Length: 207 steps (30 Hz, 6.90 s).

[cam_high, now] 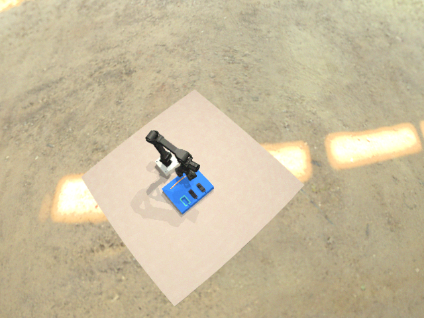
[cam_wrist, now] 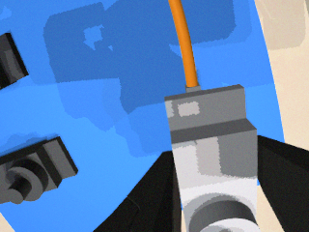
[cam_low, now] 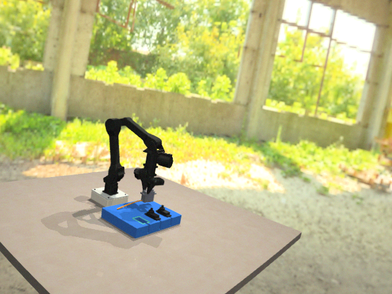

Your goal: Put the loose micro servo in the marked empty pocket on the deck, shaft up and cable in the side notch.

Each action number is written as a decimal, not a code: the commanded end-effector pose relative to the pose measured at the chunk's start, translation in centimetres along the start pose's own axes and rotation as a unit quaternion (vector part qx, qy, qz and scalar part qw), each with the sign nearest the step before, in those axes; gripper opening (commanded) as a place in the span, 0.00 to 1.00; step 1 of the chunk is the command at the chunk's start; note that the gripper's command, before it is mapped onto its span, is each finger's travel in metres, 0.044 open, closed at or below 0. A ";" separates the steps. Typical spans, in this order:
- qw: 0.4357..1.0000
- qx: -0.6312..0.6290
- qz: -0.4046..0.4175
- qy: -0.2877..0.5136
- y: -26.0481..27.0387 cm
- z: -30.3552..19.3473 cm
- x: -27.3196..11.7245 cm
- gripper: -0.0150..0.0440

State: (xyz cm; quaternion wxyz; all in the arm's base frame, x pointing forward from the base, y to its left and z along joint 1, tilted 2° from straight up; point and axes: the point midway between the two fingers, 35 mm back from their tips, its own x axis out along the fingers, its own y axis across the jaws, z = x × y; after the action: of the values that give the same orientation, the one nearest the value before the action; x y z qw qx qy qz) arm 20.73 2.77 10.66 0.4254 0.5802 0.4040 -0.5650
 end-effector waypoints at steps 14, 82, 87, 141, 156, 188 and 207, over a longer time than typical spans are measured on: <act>1.000 0.003 0.006 0.005 1.5 -0.1 -1.2 0.25; 0.957 -0.292 0.007 -0.003 5.8 13.9 -1.3 0.25; 0.928 -0.372 0.007 -0.003 5.8 13.9 -1.3 0.25; 0.645 -0.764 0.007 -0.008 12.4 12.8 -1.5 0.25; 0.645 -0.764 0.008 -0.009 16.6 12.0 -1.6 0.25; 0.645 -0.764 0.008 -0.009 16.8 12.0 0.8 0.25; 0.645 -0.764 0.008 -0.009 16.9 12.0 2.7 0.25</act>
State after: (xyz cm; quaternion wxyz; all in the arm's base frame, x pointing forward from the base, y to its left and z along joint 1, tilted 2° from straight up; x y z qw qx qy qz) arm 33.05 -13.91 8.87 0.7251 0.0455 0.6849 -0.0556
